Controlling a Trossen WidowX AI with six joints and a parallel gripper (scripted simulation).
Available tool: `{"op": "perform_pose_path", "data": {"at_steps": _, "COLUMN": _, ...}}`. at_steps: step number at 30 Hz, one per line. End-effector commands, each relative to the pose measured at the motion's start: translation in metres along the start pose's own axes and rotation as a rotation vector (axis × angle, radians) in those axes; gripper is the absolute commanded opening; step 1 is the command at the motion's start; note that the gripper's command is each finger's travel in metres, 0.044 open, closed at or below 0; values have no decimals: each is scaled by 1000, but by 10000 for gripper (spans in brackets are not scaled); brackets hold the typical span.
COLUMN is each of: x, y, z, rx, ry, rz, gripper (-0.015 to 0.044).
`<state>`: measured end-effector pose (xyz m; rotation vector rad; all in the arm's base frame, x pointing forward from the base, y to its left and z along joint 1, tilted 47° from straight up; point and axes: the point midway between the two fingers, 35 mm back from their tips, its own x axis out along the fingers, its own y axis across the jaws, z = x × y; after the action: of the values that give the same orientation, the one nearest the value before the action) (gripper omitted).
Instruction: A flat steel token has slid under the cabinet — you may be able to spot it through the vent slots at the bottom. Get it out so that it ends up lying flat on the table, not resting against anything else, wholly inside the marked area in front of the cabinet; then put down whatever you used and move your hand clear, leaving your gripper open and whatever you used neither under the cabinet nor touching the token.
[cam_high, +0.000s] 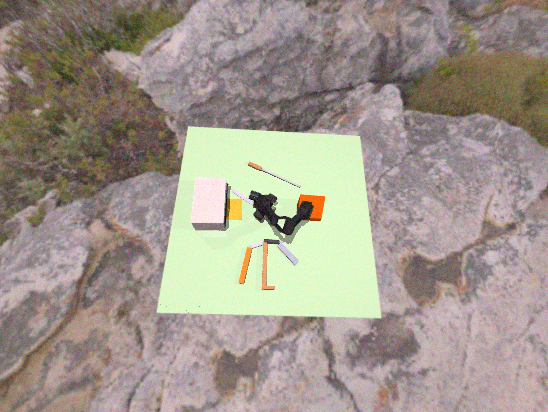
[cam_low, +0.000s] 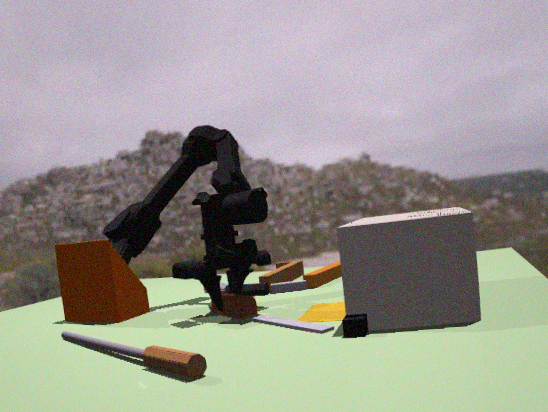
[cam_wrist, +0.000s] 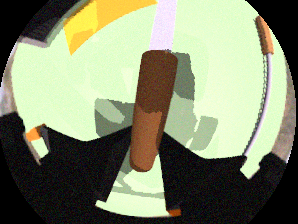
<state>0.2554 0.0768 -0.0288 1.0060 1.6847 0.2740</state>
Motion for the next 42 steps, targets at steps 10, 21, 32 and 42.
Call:
{"op": "perform_pose_path", "data": {"at_steps": 10, "x": -1, "y": -15, "z": 8, "rx": 3, "ry": -4, "rz": -1, "gripper": 0}}
{"op": "perform_pose_path", "data": {"at_steps": 21, "x": -1, "y": -27, "z": 14, "rx": 3, "ry": -5, "rz": -2, "gripper": 0}}
{"op": "perform_pose_path", "data": {"at_steps": 32, "x": -1, "y": -38, "z": 19, "rx": 3, "ry": -5, "rz": -2, "gripper": 0}}
{"op": "perform_pose_path", "data": {"at_steps": 42, "x": -2, "y": -48, "z": 24, "rx": 3, "ry": -6, "rz": -3, "gripper": 0}}
